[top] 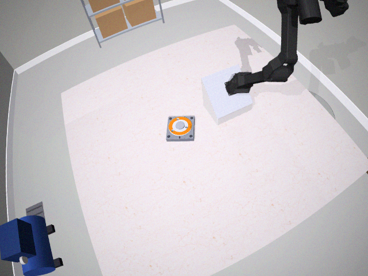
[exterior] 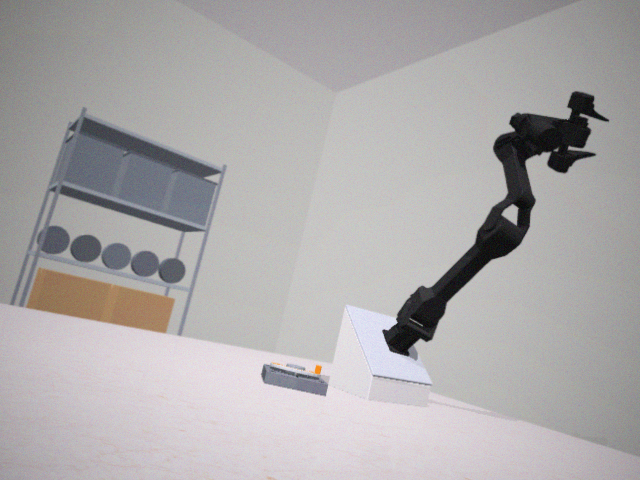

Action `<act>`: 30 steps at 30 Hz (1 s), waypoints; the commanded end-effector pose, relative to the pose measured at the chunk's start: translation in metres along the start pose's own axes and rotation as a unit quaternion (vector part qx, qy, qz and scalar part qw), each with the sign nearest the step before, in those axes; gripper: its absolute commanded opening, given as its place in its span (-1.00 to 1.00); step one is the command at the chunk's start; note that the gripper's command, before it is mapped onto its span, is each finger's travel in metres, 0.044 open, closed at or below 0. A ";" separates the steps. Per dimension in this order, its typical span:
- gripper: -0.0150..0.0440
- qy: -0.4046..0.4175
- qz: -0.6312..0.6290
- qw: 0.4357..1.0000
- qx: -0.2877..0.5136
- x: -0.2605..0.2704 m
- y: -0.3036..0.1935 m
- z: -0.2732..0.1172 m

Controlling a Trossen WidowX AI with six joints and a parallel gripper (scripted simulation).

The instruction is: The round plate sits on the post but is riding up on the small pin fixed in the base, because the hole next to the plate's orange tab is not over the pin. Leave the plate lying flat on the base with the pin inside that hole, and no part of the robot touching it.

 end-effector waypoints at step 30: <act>-0.49 0.544 -0.241 0.696 0.402 0.048 -0.153 -0.368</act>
Point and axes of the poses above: the point midway between the two fingers, 35 mm back from their tips, its own z axis out along the fingers, its own x axis across the jaws, y = z × x, the point moved 2 cm from there along -z, back along the fingers, and after that the axes turned 7 degrees about -z, right-handed, at the moved point
